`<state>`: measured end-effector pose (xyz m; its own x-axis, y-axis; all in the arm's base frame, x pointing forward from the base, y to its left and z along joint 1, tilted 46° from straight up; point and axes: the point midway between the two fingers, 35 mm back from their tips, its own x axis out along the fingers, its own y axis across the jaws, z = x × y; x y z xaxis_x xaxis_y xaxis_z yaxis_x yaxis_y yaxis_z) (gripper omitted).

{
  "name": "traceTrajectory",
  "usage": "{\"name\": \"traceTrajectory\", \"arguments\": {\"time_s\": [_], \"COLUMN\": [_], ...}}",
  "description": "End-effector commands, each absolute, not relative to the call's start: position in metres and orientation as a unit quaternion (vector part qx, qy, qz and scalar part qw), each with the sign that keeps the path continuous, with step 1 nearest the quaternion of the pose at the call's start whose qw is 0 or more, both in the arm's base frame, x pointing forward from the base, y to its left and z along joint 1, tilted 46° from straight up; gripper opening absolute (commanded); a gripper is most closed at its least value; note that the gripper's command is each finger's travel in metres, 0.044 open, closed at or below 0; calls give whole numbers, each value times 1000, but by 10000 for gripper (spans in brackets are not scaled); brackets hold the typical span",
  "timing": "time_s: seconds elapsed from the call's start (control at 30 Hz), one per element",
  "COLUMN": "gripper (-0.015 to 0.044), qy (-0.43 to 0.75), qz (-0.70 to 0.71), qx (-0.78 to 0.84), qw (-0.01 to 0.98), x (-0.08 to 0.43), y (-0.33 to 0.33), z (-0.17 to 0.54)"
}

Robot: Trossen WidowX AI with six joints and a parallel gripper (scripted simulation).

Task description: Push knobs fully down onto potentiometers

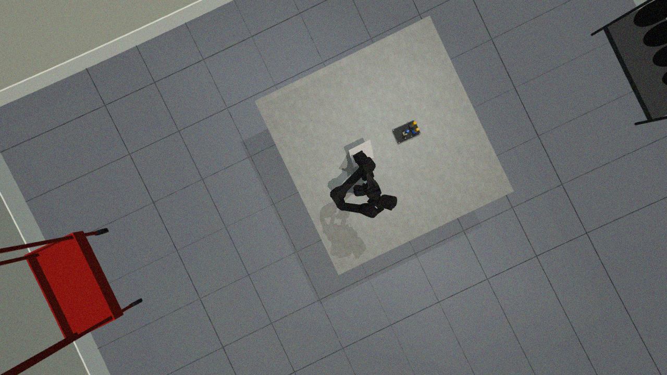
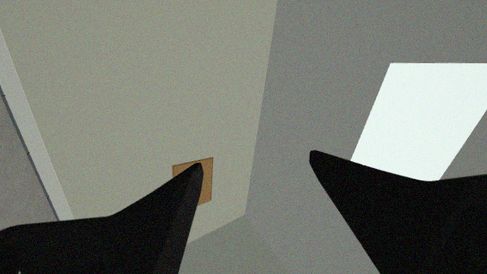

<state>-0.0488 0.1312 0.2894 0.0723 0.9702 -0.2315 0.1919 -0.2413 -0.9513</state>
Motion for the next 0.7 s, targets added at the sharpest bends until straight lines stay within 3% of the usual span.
{"name": "traceTrajectory", "arguments": {"time_s": [0.0,0.47,0.67], "gripper": [374,6,0], "qy": [-470,-292,-205], "qz": [493,581,605], "qx": [-615,-574,-551], "qw": [397,497,537], "x": [-48,2,25], "y": [131,132,131], "z": [289,289,287]}}
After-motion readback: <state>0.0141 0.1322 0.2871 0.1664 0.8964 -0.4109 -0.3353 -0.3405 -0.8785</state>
